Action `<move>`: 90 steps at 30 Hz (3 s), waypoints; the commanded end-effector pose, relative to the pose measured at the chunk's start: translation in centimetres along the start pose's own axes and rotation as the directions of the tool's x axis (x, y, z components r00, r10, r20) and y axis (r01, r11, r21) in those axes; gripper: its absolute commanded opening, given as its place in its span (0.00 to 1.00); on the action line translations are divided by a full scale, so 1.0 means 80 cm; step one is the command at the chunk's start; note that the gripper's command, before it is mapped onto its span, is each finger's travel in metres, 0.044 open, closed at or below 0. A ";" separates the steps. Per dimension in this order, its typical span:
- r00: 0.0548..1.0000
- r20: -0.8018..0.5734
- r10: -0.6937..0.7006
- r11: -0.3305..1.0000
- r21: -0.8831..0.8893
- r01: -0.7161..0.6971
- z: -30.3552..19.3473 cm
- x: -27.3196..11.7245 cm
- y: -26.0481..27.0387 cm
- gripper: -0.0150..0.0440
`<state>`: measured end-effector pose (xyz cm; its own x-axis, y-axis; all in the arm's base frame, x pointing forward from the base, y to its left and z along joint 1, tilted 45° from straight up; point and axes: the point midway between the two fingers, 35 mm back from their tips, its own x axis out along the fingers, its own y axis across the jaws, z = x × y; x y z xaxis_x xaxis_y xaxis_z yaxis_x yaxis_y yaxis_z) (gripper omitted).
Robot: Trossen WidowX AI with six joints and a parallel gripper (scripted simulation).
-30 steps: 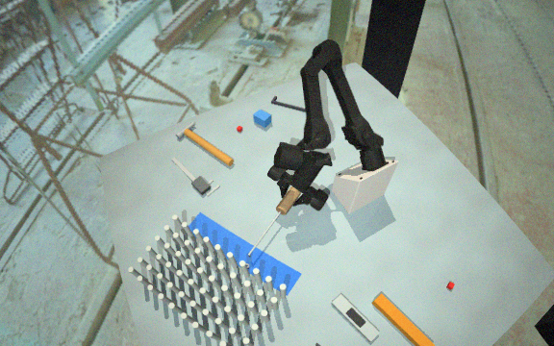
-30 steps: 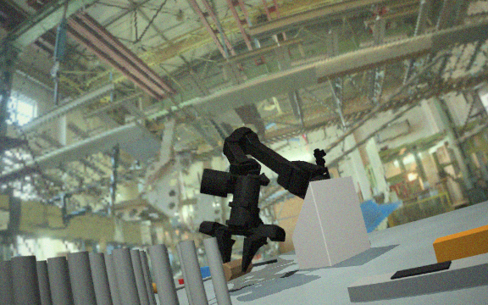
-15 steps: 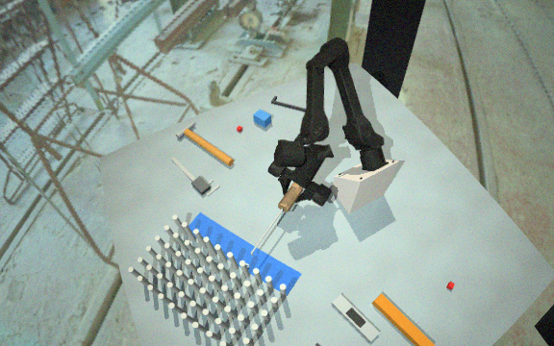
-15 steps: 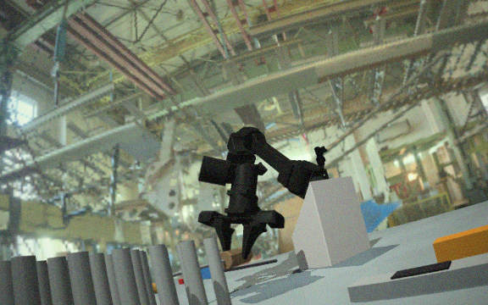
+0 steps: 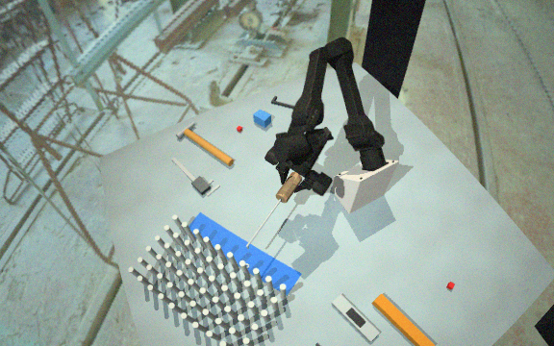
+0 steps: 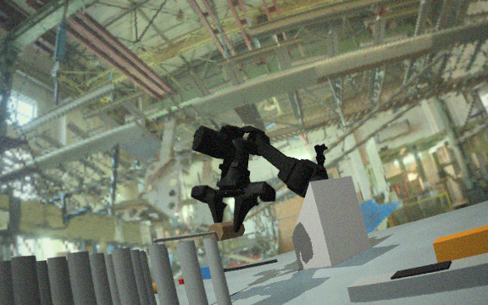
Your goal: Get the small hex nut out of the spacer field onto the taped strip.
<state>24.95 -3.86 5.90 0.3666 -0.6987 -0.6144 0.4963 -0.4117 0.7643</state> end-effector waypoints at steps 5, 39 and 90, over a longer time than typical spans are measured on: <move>1.000 -0.011 0.025 1.000 0.012 -0.025 -0.005 -0.042 0.016 0.25; 0.959 0.045 -0.278 0.809 -0.528 0.259 0.053 -0.026 0.140 0.25; 0.919 -0.087 -0.384 0.315 -0.948 0.042 0.228 -0.070 0.272 0.25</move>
<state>19.19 -19.45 29.80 0.2121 -0.4382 -0.8735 0.9212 0.3881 0.0290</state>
